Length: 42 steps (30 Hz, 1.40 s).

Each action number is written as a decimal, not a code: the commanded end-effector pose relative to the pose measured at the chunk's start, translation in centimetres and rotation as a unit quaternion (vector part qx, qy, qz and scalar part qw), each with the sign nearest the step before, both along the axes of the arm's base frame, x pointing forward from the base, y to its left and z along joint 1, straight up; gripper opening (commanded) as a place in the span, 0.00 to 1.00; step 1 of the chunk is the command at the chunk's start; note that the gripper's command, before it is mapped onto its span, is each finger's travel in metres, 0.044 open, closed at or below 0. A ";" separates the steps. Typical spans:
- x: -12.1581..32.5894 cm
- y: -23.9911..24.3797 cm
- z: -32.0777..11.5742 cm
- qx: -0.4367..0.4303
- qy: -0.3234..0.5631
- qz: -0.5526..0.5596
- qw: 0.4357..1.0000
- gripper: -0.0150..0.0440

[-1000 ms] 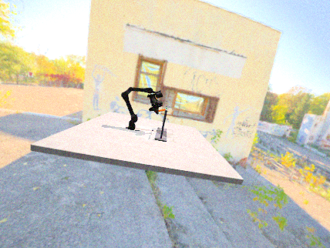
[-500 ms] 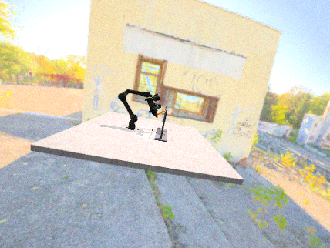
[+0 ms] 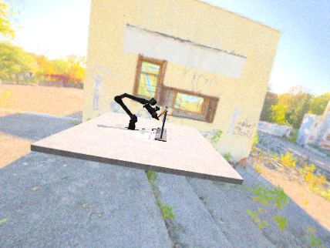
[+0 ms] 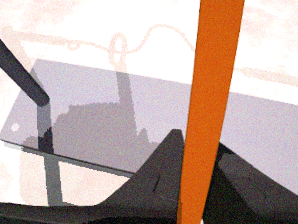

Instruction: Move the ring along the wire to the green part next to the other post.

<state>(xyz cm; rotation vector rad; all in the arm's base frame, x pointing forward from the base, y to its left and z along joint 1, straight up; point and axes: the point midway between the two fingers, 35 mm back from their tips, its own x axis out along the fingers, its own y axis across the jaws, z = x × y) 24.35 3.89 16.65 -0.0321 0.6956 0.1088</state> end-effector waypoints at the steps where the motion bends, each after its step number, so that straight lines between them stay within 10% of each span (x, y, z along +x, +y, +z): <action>1: 0.5 1.4 -0.6 0.044 -0.034 -0.019 0.998 0.00; 18: 2.4 6.3 -0.7 0.153 -0.111 -0.080 0.979 0.00; 42: 2.5 6.4 -0.6 0.068 -0.113 -0.044 0.990 0.00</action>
